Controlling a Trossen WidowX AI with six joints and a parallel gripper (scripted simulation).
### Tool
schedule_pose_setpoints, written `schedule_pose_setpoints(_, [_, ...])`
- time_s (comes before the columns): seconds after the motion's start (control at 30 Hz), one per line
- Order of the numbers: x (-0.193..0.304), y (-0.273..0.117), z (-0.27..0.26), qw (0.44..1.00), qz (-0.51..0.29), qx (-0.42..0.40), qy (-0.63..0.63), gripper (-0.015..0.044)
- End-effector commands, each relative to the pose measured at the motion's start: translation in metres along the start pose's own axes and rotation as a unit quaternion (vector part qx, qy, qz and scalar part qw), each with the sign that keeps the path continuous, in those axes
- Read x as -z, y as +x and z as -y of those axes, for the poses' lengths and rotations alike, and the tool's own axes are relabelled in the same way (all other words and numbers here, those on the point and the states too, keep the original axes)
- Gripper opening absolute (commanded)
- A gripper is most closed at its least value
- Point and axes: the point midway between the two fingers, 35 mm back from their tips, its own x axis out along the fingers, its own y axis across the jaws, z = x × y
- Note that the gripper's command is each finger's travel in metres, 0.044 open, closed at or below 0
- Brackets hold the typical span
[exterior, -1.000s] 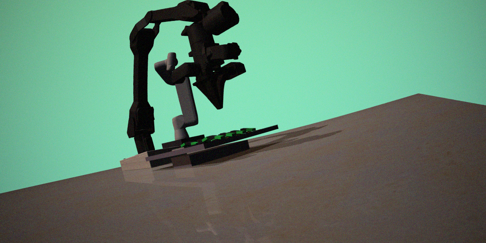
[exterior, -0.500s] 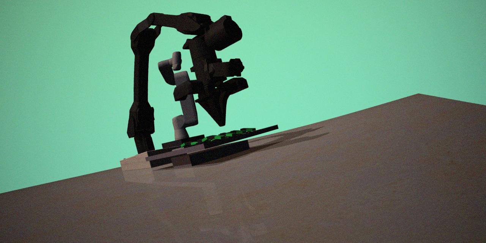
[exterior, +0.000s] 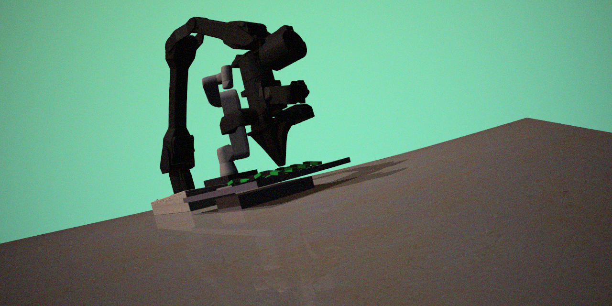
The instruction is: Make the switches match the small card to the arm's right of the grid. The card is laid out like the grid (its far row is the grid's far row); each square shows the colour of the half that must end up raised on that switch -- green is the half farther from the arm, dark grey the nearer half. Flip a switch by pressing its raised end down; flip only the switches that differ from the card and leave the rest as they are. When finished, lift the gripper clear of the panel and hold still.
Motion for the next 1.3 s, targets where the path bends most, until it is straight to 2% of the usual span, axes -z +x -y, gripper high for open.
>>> schedule_pose_setpoints(0.0, [-0.0002, 0.0005, 0.0004, 1.000, 0.001, 0.001, -0.002, 0.0000])
schedule_pose_setpoints(1.27, [-0.0001, 0.0043, 0.0004, 1.000, 0.001, 0.001, -0.002, 0.0000])
